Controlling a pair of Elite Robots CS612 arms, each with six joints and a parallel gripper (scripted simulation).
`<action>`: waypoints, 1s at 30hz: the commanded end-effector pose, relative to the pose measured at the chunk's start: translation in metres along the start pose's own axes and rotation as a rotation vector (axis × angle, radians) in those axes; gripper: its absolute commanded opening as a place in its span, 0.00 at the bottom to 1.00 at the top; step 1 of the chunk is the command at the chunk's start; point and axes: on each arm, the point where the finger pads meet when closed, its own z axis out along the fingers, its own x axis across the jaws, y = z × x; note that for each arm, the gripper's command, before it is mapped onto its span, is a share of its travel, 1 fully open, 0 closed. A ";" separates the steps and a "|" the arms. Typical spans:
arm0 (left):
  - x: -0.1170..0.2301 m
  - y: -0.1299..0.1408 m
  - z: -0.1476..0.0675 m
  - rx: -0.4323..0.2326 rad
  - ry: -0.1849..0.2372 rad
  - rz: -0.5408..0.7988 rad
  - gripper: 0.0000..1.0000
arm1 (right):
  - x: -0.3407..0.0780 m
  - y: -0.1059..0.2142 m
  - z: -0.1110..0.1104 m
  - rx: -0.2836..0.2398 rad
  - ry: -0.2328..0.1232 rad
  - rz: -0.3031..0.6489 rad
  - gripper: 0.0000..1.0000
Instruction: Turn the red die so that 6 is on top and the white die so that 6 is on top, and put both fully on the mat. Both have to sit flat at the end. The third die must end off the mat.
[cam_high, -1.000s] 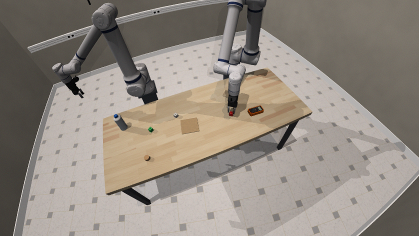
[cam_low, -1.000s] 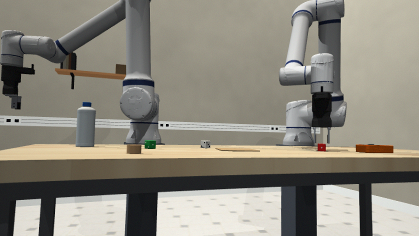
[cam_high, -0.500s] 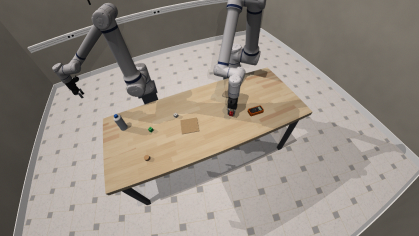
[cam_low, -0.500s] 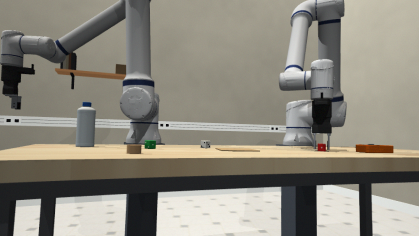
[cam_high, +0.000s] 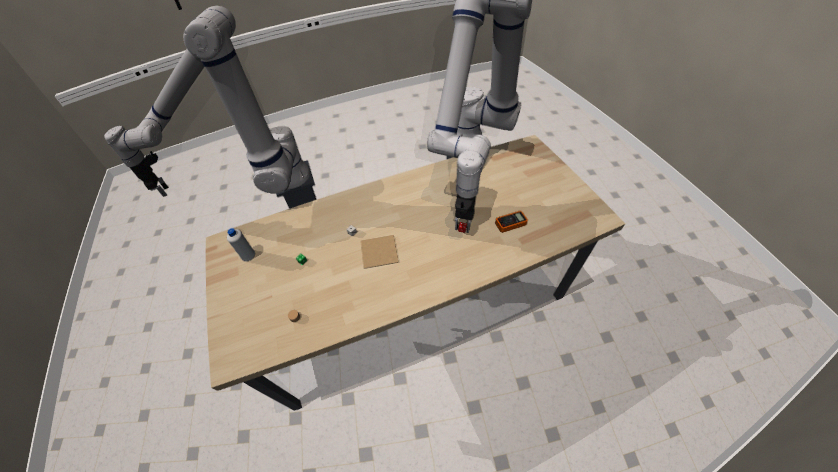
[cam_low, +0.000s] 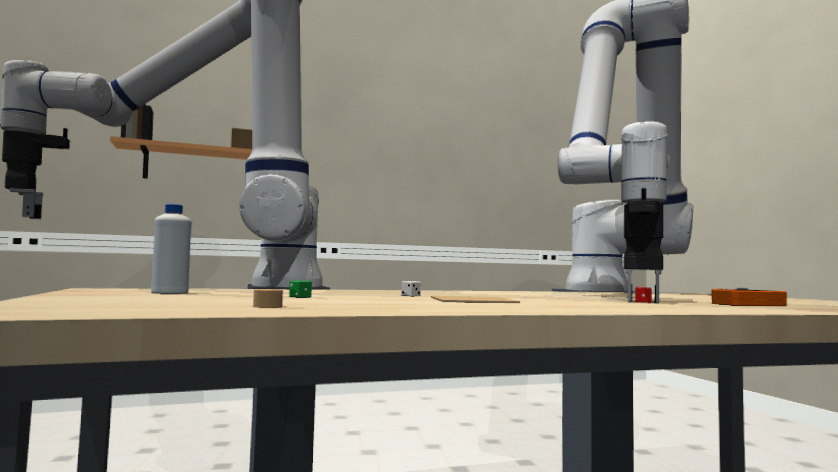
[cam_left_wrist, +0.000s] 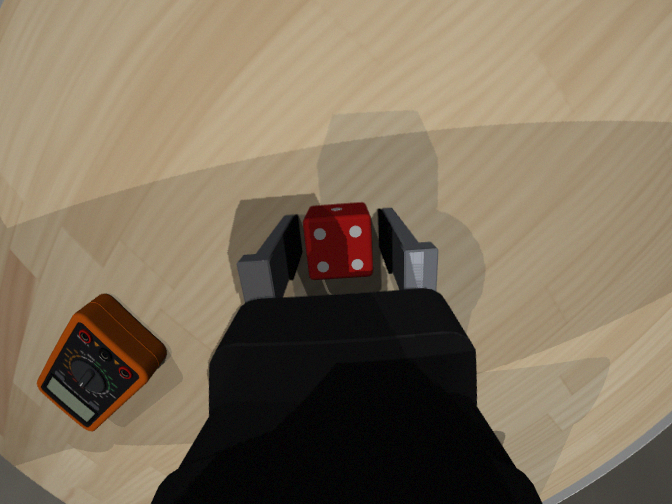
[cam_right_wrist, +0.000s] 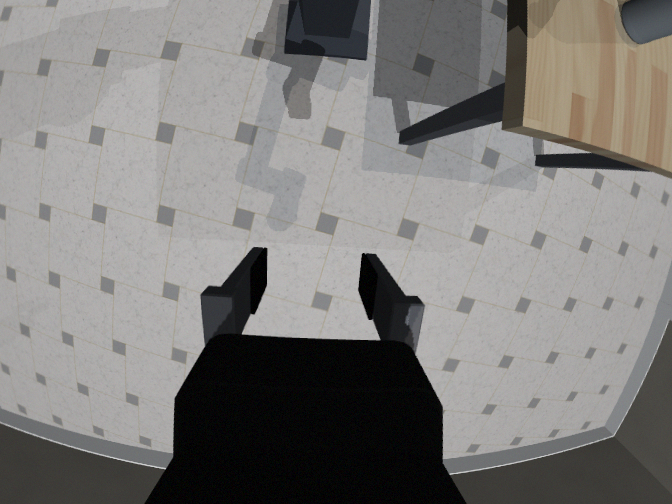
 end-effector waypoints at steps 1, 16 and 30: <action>0.000 -0.001 -0.001 0.002 0.000 0.000 0.87 | 0.000 0.001 -0.001 -0.002 0.000 0.000 1.00; 0.000 -0.001 -0.001 0.002 0.000 0.000 0.57 | 0.000 0.001 -0.001 -0.002 0.000 0.000 1.00; 0.000 -0.001 -0.001 0.002 0.000 0.000 0.57 | 0.000 0.001 -0.001 -0.002 0.000 0.000 1.00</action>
